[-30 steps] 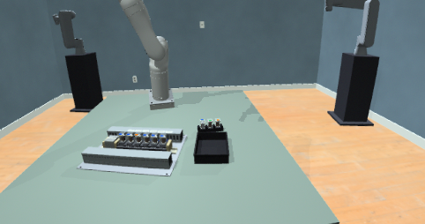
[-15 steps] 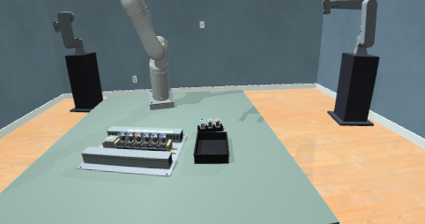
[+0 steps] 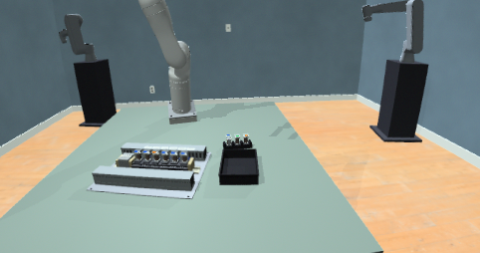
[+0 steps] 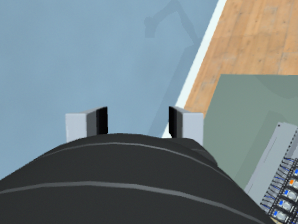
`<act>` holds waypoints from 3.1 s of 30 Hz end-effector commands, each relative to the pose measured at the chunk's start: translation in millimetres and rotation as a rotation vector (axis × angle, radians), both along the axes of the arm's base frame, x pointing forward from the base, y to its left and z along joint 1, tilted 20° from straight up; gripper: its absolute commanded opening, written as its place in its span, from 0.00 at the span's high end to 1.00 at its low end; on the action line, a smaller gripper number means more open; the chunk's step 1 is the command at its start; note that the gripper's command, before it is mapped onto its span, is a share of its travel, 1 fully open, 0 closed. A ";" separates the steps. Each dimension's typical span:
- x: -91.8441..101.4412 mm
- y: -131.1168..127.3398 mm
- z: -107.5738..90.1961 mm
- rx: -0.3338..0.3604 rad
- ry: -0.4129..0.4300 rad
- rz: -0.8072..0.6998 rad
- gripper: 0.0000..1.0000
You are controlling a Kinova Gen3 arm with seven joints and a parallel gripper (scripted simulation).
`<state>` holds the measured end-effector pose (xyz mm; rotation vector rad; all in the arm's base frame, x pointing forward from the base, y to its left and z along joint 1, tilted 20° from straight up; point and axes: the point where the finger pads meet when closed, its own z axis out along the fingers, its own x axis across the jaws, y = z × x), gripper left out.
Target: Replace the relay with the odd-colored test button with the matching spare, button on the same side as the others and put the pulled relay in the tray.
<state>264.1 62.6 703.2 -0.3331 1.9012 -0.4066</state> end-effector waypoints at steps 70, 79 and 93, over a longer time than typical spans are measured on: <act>1.2 -0.2 3.7 0.454 0.734 -0.077 0.00; 1.0 0.4 3.3 0.518 0.686 -0.041 0.00; 3.1 -4.9 3.9 0.514 0.854 -0.154 0.00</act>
